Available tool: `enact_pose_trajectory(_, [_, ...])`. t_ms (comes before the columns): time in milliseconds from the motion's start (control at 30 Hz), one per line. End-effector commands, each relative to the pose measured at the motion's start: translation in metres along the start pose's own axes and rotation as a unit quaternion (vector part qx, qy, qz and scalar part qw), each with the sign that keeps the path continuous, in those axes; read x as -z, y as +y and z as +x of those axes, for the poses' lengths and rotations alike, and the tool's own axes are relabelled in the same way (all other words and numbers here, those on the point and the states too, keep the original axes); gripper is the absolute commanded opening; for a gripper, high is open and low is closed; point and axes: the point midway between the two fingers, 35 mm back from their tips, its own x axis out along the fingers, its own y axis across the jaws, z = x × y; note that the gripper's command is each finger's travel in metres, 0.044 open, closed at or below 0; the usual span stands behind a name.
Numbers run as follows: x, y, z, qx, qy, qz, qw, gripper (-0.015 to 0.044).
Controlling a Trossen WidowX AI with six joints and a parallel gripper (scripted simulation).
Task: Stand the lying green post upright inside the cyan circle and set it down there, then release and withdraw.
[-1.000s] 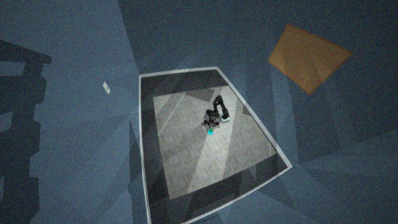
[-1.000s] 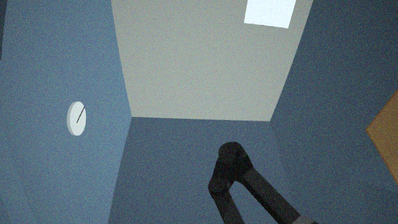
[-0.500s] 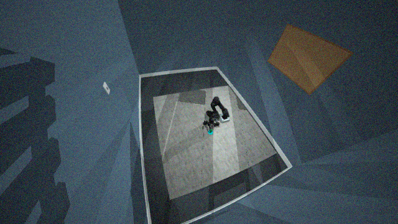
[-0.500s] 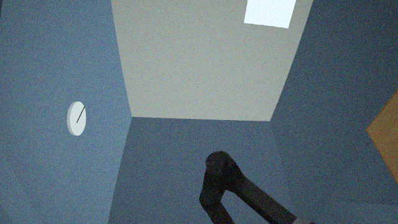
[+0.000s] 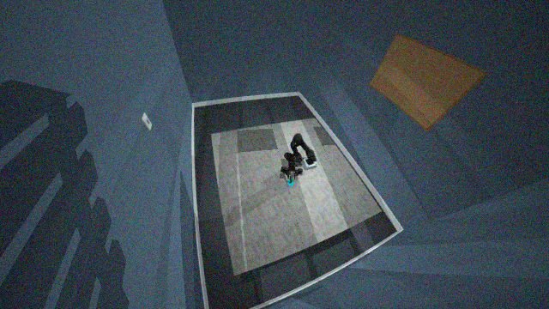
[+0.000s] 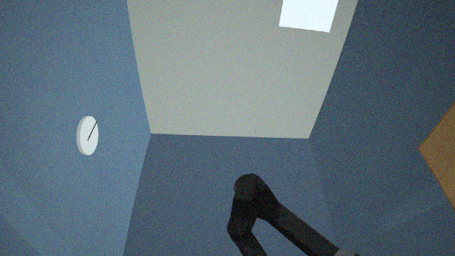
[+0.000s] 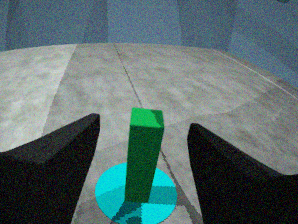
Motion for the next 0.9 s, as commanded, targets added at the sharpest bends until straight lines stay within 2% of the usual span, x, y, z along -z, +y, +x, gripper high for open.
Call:
enact_pose_trajectory(0, [0.001,0.000,0.000,-0.001,0.000,-0.002,1.000,0.0337])
enact_pose_trajectory(100, [0.001,0.000,0.000,-0.001,0.000,-0.002,1.000,0.0400])
enact_pose_trajectory(867, [-0.062,-0.009,-0.003,-0.002,-0.001,0.000,1.000,0.0400])
